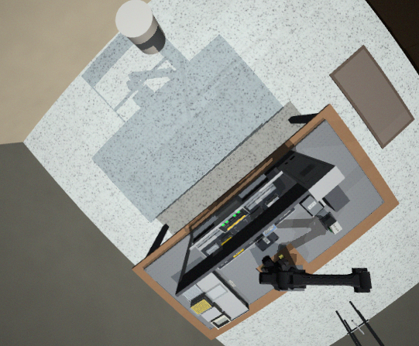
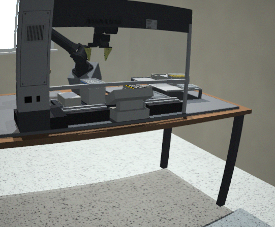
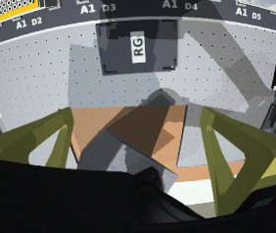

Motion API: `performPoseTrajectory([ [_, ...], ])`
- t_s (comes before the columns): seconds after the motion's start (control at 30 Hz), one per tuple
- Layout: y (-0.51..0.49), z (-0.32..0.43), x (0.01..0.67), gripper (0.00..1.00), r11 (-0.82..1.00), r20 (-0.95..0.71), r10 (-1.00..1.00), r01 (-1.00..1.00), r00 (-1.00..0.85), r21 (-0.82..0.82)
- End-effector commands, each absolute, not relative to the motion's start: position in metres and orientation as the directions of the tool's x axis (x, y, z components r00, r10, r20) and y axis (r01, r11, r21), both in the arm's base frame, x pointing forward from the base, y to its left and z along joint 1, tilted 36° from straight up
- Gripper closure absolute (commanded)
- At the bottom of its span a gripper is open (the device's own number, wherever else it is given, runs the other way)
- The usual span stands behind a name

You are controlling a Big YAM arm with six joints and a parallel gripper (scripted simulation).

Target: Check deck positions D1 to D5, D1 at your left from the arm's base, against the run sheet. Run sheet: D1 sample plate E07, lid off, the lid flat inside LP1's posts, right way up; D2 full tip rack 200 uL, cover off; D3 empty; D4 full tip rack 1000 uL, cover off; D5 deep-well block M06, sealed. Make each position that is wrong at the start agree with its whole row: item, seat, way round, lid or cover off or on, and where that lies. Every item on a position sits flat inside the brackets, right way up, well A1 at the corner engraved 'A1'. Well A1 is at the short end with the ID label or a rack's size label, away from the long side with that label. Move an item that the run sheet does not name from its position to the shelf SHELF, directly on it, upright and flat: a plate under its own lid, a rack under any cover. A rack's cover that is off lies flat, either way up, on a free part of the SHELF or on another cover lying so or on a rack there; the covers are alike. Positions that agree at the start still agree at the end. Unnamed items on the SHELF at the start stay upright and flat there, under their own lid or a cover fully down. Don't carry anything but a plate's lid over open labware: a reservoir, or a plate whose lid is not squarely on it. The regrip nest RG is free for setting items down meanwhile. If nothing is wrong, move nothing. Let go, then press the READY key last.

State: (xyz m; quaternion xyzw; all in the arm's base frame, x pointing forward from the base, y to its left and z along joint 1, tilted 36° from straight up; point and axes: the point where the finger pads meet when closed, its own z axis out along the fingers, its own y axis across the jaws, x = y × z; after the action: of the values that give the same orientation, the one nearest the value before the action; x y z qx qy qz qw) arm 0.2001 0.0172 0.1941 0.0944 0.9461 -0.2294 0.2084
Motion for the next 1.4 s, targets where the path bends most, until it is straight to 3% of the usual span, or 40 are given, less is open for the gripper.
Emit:
performPoseTrajectory([
  [0.0,0.018,0.228,0.221,0.00,0.899,-0.474,0.058,0.253,-0.878,-0.358],
  [1.37,-0.129,0.335,0.275,0.00,0.877,-0.475,0.032,0.252,-0.880,-0.409],
])
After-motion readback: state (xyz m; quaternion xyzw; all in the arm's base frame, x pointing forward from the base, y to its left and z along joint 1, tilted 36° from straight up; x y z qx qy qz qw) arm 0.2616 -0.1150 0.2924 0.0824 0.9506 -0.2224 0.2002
